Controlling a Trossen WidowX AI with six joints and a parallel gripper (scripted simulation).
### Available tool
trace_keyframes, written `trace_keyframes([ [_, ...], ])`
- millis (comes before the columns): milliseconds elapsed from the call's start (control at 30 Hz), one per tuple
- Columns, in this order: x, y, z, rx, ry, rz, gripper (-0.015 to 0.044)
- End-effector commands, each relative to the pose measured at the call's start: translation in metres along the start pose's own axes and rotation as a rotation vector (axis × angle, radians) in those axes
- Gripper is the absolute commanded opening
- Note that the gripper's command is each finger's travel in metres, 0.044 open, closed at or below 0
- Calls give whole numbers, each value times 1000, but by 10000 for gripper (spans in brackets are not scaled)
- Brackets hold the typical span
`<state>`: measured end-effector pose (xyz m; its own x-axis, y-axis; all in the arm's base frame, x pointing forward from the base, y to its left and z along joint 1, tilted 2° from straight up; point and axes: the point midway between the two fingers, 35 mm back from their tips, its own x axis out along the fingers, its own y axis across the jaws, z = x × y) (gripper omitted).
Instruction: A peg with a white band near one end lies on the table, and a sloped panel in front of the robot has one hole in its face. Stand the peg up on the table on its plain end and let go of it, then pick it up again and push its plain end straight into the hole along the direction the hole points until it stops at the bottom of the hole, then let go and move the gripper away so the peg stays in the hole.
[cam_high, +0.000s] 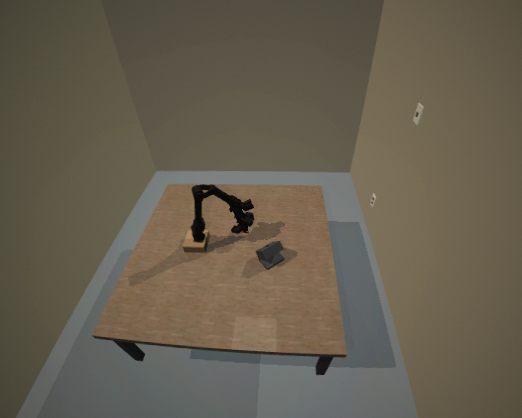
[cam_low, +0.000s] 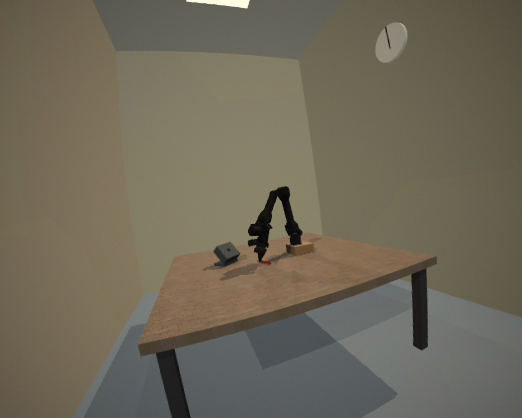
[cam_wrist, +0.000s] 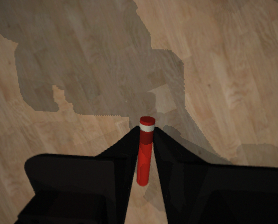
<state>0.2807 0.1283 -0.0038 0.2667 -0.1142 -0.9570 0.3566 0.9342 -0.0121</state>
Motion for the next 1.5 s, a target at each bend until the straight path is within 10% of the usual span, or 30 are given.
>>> trace_keyframes([
  [0,-2,0,-1,3,-31,-1,51],
  [1467,-24,0,-21,2,-408,-1,51],
])
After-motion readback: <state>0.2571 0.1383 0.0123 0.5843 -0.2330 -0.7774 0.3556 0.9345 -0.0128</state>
